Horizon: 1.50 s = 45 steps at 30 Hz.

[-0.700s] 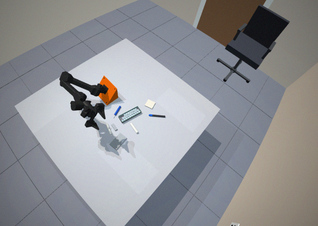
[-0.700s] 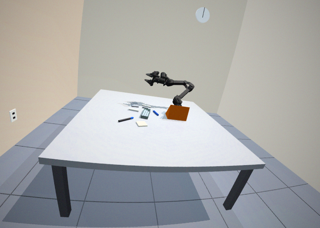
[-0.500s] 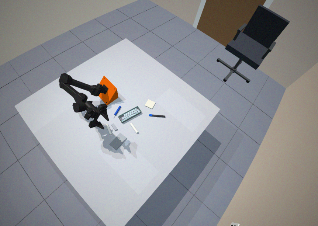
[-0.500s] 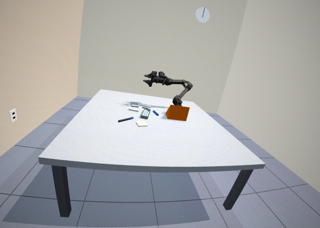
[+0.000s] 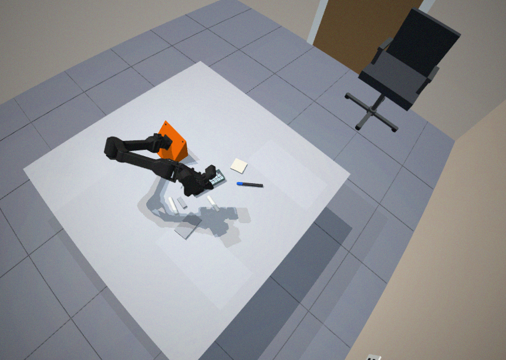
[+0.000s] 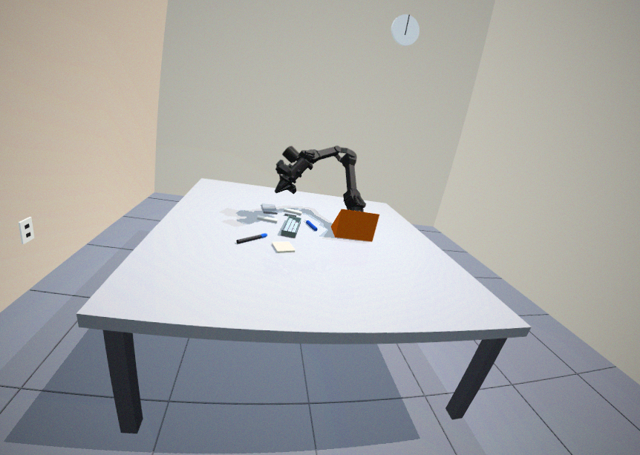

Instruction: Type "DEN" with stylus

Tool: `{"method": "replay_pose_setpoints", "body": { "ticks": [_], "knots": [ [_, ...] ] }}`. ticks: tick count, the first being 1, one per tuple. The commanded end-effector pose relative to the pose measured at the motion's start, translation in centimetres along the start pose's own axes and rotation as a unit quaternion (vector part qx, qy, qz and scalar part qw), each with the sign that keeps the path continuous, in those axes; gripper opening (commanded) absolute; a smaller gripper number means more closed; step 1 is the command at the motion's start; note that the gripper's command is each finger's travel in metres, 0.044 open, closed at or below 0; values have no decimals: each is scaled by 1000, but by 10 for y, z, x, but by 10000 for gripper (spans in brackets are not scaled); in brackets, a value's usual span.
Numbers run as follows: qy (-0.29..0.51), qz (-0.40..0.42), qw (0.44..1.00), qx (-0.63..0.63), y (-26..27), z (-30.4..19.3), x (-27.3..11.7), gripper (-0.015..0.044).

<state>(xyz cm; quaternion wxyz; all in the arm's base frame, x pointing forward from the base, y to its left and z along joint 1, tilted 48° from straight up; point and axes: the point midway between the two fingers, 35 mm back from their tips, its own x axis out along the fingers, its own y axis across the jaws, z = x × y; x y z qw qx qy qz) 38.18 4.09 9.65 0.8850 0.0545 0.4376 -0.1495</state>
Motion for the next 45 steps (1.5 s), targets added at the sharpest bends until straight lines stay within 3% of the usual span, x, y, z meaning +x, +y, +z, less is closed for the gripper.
{"method": "replay_pose_setpoints", "body": {
  "ticks": [1, 7, 13, 25, 31, 45],
  "knots": [
    [83, -84, 993, -22, 4, -41, 33, 0],
    [166, -217, 958, -82, 3, -98, 65, 0],
    [200, -333, 908, -156, -3, -141, 82, 0],
    [200, -337, 906, -159, -5, -141, 82, 0],
    [201, -338, 906, -160, -46, -117, 51, 0],
    [201, -338, 906, -160, -60, -108, 41, 0]
  ]
}}
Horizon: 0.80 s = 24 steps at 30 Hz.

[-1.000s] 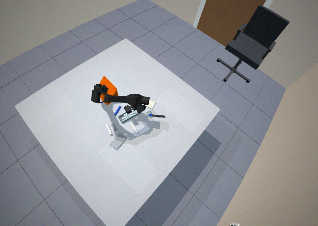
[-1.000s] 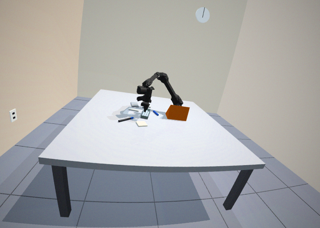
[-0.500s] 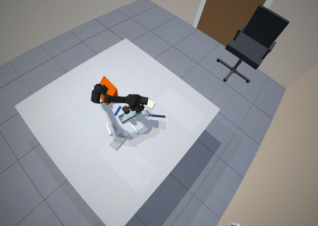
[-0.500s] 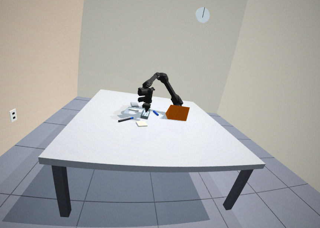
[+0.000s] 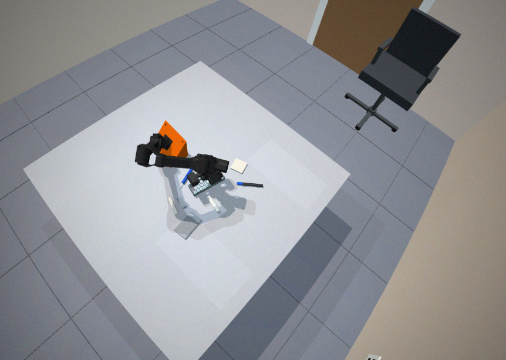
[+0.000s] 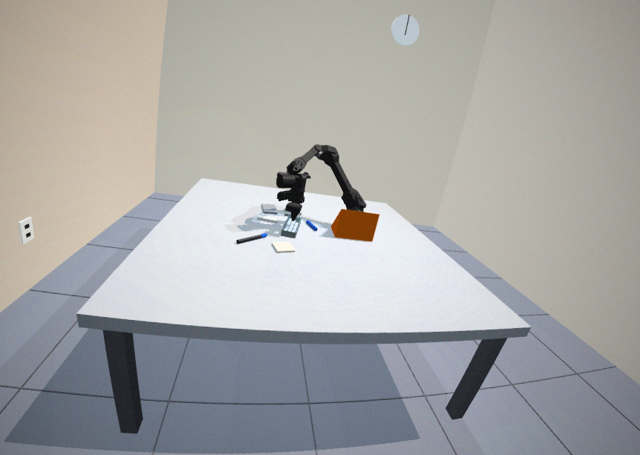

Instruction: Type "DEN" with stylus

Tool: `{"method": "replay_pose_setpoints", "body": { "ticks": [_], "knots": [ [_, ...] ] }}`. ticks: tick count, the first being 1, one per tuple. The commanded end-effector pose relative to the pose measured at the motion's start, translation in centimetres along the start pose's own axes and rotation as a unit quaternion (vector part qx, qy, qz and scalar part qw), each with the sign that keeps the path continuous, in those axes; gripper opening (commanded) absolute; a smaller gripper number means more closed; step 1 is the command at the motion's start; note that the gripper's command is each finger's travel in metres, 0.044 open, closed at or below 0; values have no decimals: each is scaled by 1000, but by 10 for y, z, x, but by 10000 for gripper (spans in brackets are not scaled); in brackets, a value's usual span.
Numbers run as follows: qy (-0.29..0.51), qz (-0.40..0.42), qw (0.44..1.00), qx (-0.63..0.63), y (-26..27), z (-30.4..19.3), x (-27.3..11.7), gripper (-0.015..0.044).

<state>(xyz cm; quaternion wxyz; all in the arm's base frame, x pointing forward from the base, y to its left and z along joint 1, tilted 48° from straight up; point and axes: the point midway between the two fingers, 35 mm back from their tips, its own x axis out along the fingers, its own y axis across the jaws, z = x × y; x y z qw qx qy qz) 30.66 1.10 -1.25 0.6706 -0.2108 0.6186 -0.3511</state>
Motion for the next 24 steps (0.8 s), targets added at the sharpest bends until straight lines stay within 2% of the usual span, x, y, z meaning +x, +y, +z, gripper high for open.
{"method": "replay_pose_setpoints", "body": {
  "ticks": [1, 5, 17, 24],
  "knots": [
    [-2, -1, 1000, 3, -29, 2, 0, 0],
    [-1, -3, 1000, 3, -59, 0, 0, 0],
    [-1, -3, 1000, 3, -59, 0, 0, 0],
    [-1, -2, 1000, 2, -34, -28, 0, 0]
  ]
}}
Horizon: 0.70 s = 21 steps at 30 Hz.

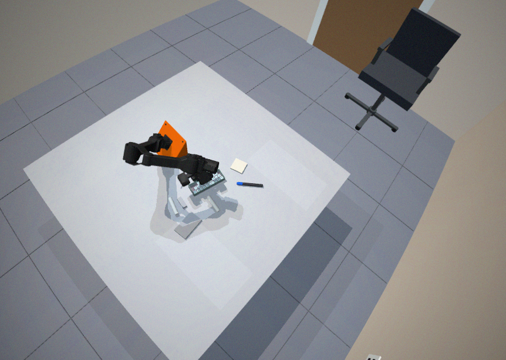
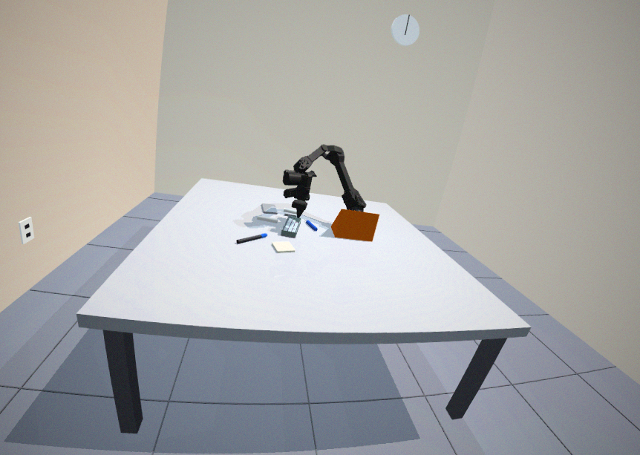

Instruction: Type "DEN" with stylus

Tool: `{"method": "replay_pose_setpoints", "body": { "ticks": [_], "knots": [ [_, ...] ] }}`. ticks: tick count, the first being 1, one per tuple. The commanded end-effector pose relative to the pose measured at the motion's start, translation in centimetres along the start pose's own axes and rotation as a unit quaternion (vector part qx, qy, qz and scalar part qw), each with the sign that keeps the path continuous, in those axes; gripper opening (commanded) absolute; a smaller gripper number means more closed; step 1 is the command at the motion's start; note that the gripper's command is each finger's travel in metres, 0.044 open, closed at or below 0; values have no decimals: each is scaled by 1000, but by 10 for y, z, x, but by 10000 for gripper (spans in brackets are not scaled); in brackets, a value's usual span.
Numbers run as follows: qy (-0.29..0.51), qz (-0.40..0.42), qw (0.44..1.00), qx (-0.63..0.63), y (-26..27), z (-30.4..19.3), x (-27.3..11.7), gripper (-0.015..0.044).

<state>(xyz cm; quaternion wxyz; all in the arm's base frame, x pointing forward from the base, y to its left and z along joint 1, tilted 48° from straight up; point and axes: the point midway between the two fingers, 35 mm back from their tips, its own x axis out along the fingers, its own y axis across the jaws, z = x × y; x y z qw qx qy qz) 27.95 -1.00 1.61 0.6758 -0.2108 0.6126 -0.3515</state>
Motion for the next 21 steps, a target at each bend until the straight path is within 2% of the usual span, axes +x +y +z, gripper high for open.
{"method": "replay_pose_setpoints", "body": {
  "ticks": [1, 11, 17, 21],
  "knots": [
    [6, -3, 1000, -1, 6, -9, 4, 0],
    [6, -2, 1000, -1, 8, -9, 4, 0],
    [6, 0, 1000, -1, 69, -9, 3, 0],
    [6, -1, 1000, 0, 77, -9, 4, 0]
  ]
}}
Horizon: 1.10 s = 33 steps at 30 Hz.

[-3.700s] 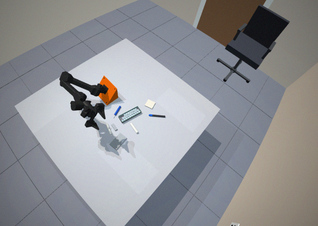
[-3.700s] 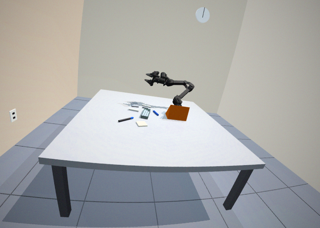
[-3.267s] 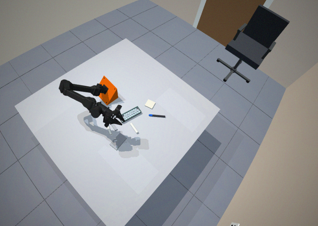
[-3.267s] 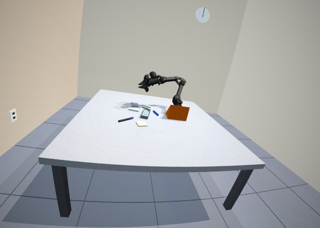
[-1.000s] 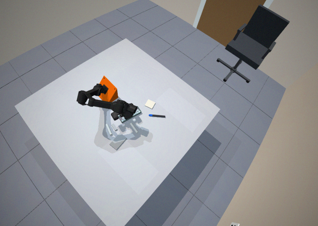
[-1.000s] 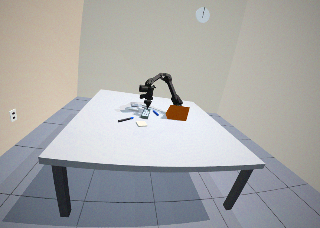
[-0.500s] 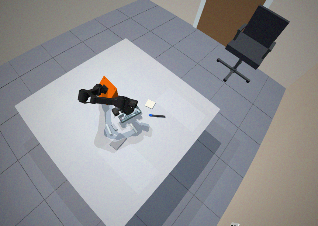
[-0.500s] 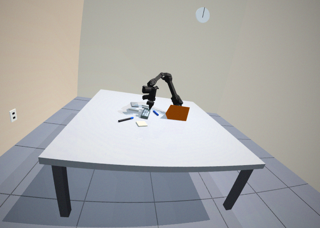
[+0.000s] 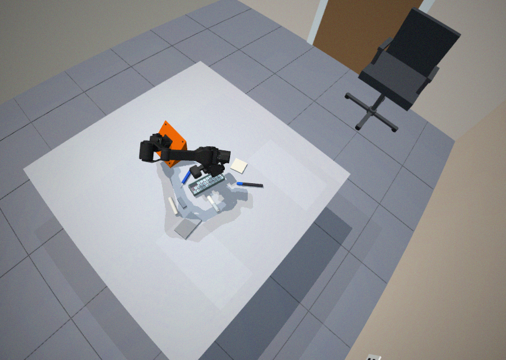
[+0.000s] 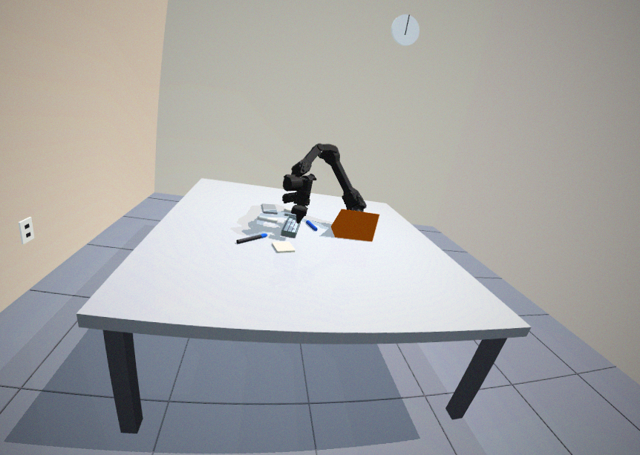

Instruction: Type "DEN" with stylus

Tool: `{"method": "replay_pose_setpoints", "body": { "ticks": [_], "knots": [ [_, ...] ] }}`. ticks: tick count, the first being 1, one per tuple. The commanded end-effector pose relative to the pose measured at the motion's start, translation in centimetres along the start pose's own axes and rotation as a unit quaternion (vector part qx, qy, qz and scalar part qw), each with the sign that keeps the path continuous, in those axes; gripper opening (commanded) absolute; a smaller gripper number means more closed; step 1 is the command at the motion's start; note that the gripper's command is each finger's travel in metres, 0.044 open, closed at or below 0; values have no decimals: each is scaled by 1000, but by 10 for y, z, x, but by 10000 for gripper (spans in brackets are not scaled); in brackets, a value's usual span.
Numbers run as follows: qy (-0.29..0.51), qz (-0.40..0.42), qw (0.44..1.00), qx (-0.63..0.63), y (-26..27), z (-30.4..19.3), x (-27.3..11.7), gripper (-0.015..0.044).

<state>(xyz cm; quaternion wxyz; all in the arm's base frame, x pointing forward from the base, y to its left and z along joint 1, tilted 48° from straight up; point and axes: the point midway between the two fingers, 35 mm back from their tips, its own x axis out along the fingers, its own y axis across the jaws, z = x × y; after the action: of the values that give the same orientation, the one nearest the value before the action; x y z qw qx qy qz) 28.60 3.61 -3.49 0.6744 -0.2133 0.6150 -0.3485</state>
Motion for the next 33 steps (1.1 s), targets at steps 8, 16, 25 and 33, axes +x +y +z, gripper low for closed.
{"method": "replay_pose_setpoints", "body": {
  "ticks": [8, 16, 25, 33],
  "knots": [
    [5, -1, 1000, 4, 8, -1, 3, 0],
    [5, 0, 1000, 4, 9, 0, -57, 0],
    [-2, 2, 1000, 1, 12, 0, -55, 26],
    [38, 45, 976, -210, -23, 2, -46, 150]
  ]
}}
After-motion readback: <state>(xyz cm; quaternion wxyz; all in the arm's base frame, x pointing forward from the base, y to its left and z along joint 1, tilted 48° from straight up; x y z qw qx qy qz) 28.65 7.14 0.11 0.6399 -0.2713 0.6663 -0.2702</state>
